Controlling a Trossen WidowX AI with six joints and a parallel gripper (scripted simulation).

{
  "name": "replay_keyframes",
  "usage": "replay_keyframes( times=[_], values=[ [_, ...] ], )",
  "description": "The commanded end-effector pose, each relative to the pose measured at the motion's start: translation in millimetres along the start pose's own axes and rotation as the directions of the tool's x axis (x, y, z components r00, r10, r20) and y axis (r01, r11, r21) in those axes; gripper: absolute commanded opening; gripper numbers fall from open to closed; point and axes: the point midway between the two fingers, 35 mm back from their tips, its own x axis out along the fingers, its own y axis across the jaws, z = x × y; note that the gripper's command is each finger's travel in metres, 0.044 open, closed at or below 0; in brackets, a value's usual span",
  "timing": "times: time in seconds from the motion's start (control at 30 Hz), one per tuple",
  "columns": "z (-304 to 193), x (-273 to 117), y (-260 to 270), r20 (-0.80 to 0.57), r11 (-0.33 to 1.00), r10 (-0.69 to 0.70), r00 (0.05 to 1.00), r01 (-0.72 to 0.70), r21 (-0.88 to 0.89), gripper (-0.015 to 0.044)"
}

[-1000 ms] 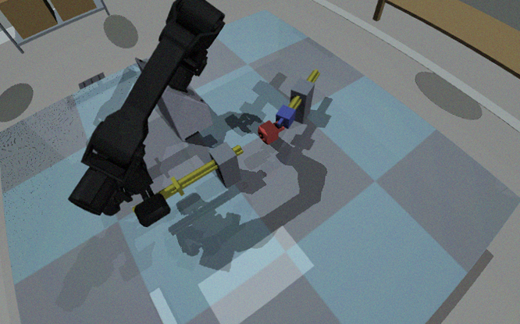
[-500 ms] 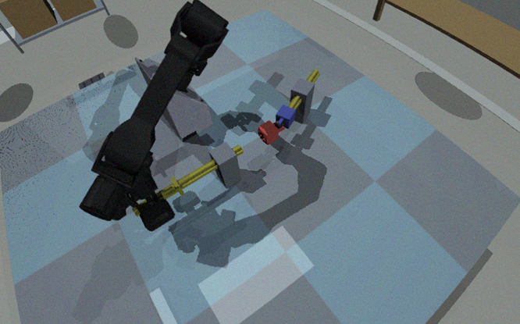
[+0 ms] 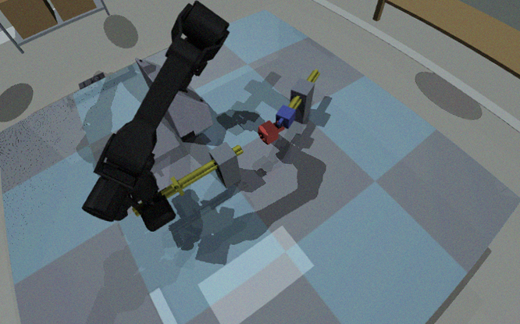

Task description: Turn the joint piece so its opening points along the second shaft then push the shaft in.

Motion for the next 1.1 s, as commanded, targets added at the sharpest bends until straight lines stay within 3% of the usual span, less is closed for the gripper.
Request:
replay_keyframes(
  times=[0.0, 1.07],
  values=[
    [-0.4, 0.3, 0.4, -0.003, 1.0, 0.004, 1.0, -0.004, 0.004, 0.0102],
    [0.0, 0.1, 0.4, -0.001, 1.0, 0.002, 1.0, -0.002, 0.0, 0.0067]
  ],
)
